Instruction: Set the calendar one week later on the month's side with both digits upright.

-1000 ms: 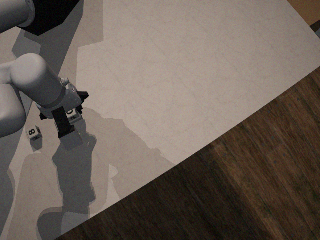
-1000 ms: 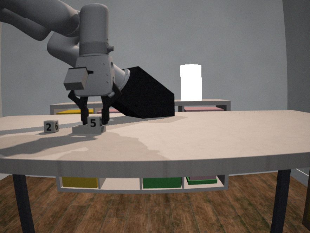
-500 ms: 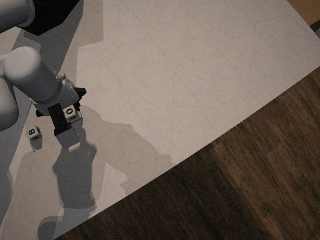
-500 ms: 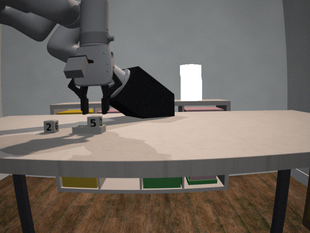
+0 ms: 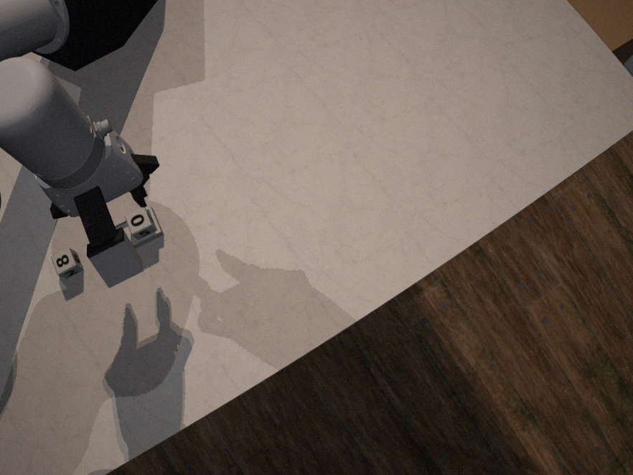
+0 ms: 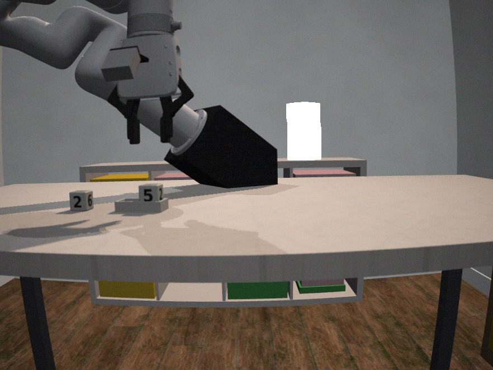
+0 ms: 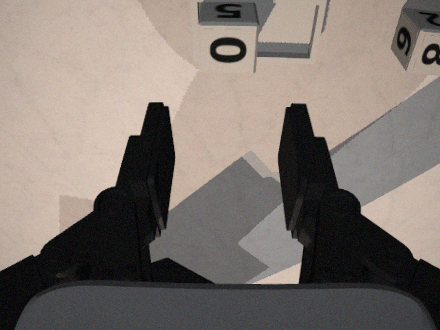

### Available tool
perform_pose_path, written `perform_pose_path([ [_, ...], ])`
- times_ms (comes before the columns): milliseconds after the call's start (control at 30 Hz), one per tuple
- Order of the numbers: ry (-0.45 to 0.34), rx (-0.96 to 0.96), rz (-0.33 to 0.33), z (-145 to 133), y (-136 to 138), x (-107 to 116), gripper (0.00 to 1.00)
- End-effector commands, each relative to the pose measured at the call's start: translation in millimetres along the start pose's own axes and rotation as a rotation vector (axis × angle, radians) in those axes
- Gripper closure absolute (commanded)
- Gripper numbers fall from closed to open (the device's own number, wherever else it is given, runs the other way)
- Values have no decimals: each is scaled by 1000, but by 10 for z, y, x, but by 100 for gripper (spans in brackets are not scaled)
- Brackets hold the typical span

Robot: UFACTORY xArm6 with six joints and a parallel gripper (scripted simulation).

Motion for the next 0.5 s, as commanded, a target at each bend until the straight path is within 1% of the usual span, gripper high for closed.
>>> perform_pose_path([
  [0, 1, -1, 1, 5, -1, 54, 51],
  [33, 1, -1, 1, 5, -1, 54, 51],
  [67, 1, -1, 1, 5, -1, 54, 0],
  [467, 1, -1, 1, 5, -1, 54, 0],
])
Point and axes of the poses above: the point where the finger pads meet when closed, its own x axis back along the fingers, its own y axis across the jaws, z = x × y, the point moved 1 cm from there along x, back along the fingers, and after that the axes turned 15 degrees about -x, right-handed, at the moved point
